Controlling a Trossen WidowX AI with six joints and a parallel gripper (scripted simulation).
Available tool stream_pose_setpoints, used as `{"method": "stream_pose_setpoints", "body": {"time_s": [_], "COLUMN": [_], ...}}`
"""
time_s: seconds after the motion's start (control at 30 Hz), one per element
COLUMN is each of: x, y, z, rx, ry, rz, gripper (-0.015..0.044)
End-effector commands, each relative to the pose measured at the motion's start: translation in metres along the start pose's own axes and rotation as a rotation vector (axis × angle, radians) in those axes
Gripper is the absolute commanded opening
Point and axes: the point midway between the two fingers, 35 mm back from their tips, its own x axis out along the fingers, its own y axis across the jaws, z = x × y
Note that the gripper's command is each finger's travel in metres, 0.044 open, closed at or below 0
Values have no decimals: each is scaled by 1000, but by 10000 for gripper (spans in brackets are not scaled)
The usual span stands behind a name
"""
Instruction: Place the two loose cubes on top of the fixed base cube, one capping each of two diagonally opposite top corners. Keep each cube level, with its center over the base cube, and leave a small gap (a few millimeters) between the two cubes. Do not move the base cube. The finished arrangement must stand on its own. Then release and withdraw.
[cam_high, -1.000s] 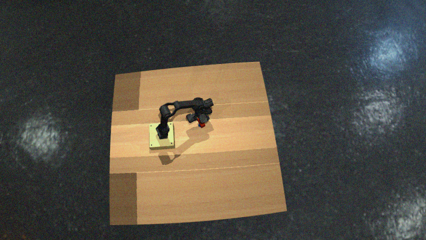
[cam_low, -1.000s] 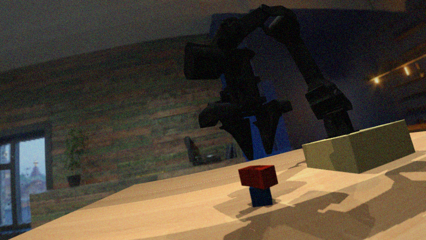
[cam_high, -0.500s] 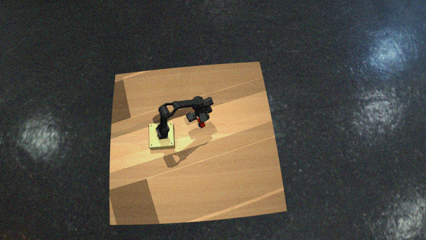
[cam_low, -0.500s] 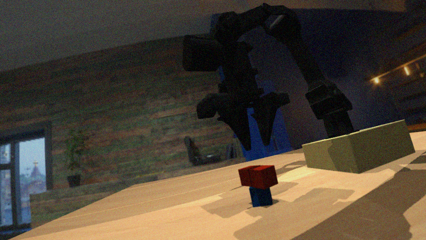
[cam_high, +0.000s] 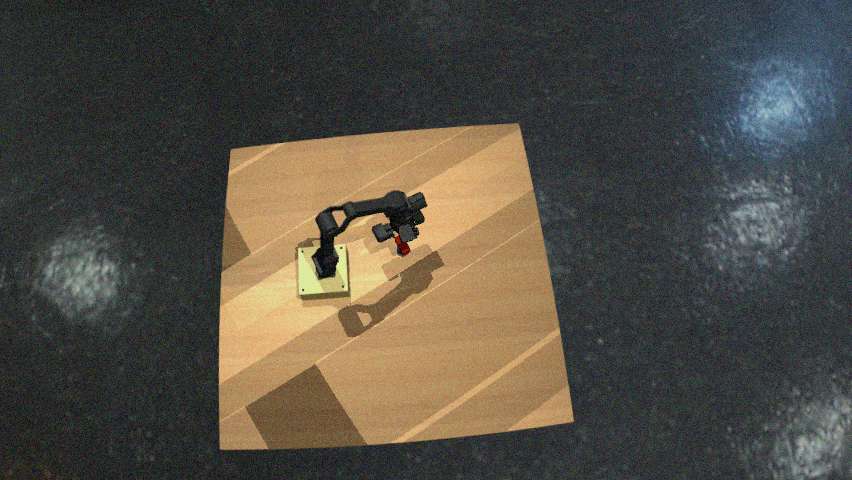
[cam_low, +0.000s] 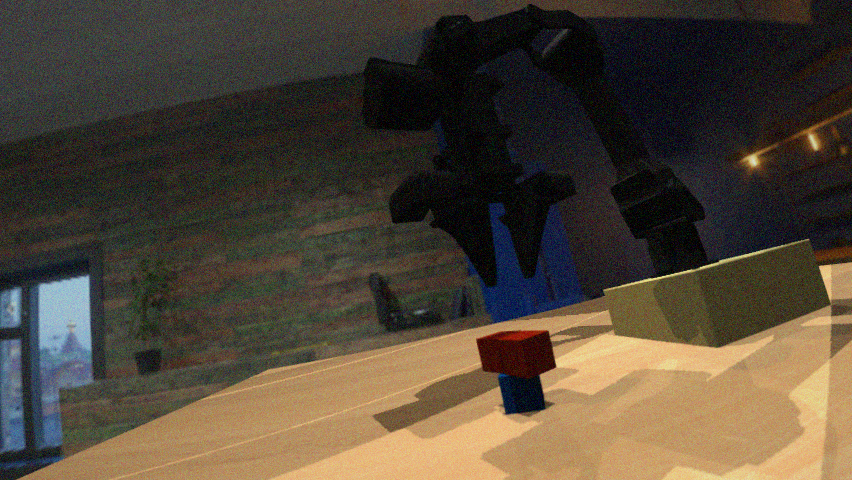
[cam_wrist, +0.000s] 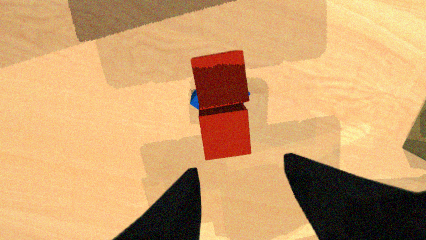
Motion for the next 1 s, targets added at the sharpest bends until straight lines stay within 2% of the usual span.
{"method": "stream_pose_setpoints", "body": {"time_s": [0.0,0.17,0.2,0.43,0.67,0.97], "x": [-4,-9,-9,-8,-11,-11], "y": [0,0,0,1,0,-1], "z": [0,0,0,-10,-106,-109], "rx": [4,0,0,-2,-2,-2], "ry": [0,0,0,1,8,8], "rz": [3,-1,-1,-6,-7,-7], "gripper": [258,389,400,400,400,400]}}
